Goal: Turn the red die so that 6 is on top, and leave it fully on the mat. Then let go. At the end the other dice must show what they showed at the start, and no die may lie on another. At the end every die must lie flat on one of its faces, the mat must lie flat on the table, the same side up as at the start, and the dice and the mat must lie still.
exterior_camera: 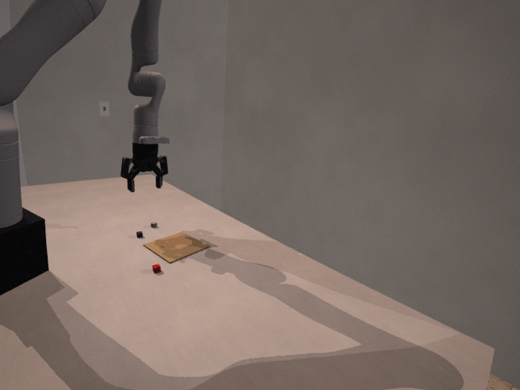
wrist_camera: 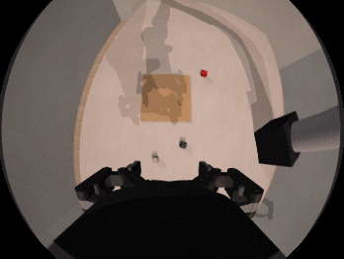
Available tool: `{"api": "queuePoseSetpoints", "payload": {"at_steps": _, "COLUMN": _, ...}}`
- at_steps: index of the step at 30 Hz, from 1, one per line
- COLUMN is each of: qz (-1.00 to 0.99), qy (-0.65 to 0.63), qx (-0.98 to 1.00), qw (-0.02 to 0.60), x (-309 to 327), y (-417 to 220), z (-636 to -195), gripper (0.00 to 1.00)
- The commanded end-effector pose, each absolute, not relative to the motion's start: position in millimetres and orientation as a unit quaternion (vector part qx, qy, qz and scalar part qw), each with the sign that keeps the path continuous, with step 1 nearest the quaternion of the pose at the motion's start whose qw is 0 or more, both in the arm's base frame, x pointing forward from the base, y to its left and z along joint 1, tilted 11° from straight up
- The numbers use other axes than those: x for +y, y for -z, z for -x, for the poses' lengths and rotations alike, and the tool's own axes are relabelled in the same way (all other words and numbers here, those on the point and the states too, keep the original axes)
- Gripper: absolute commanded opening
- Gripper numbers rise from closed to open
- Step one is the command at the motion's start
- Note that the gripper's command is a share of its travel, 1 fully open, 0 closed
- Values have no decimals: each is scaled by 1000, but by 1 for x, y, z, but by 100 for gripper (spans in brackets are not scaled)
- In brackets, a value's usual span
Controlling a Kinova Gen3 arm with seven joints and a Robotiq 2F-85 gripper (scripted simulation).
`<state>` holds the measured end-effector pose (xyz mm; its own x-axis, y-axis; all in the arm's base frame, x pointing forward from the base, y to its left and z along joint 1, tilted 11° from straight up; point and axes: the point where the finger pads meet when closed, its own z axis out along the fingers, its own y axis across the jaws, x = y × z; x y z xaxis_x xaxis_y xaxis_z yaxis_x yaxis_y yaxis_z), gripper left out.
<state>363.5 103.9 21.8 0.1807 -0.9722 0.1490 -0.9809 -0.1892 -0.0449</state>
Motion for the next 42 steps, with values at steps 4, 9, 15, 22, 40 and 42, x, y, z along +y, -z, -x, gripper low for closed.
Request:
{"api": "queuePoseSetpoints", "payload": {"at_steps": 4, "qz": -762, "qy": -73, "qx": -642, "qw": 29, "x": 98, "y": -24, "z": -365, "gripper": 100}}
{"api": "queuePoseSetpoints", "payload": {"at_steps": 9, "qz": -729, "qy": -73, "qx": -680, "qw": 25, "x": 84, "y": -25, "z": -365, "gripper": 100}}
{"api": "queuePoseSetpoints", "payload": {"at_steps": 15, "qz": -692, "qy": -72, "qx": -718, "qw": 20, "x": 69, "y": -26, "z": -365, "gripper": 100}}
{"api": "queuePoseSetpoints", "payload": {"at_steps": 22, "qz": -692, "qy": -72, "qx": -718, "qw": 20, "x": 69, "y": -26, "z": -365, "gripper": 100}}
{"api": "queuePoseSetpoints", "payload": {"at_steps": 40, "qz": -608, "qy": -71, "qx": -791, "qw": 10, "x": 39, "y": -29, "z": -362, "gripper": 100}}
{"api": "queuePoseSetpoints", "payload": {"at_steps": 42, "qz": -562, "qy": -71, "qx": -824, "qw": 5, "x": 23, "y": -31, "z": -360, "gripper": 100}}
